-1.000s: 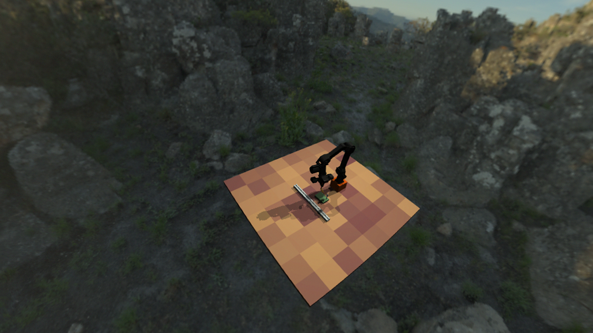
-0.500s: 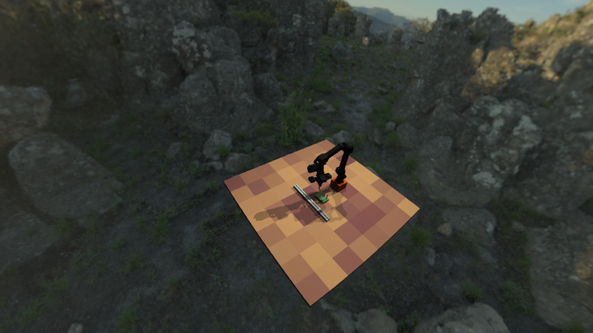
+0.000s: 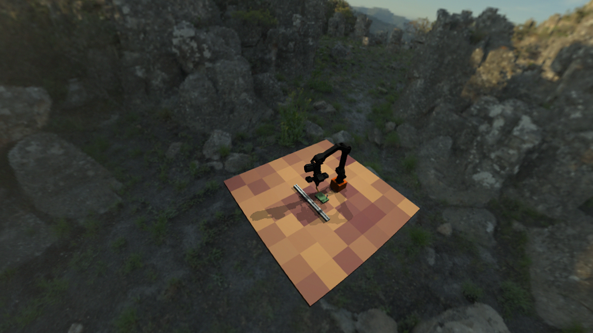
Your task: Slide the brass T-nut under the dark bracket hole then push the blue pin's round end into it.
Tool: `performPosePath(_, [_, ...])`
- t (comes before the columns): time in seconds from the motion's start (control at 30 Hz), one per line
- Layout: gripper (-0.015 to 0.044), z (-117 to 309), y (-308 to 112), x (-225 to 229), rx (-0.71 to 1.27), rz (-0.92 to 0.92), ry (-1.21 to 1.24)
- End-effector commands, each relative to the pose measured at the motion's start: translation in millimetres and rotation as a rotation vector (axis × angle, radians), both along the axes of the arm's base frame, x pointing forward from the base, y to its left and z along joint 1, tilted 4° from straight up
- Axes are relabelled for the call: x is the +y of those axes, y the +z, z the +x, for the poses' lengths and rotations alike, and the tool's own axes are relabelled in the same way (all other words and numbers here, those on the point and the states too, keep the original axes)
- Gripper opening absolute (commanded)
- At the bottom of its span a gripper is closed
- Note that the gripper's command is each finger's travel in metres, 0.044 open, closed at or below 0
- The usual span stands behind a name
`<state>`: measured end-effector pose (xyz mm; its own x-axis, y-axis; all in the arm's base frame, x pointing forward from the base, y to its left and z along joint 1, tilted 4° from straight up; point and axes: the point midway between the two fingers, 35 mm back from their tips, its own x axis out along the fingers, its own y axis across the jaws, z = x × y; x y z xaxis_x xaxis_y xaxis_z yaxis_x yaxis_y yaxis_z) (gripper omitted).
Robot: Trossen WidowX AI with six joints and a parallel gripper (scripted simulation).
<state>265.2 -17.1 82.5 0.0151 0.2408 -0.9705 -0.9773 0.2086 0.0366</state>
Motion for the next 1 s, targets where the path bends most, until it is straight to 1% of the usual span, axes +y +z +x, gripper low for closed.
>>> performPosePath(0.0, [-0.015, 6.0, 1.1, -4.6, -0.003, -0.006, 0.012])
performPosePath(0.97, [-0.015, 41.5, -0.7, -37.4, -0.005, -0.01, 0.111])
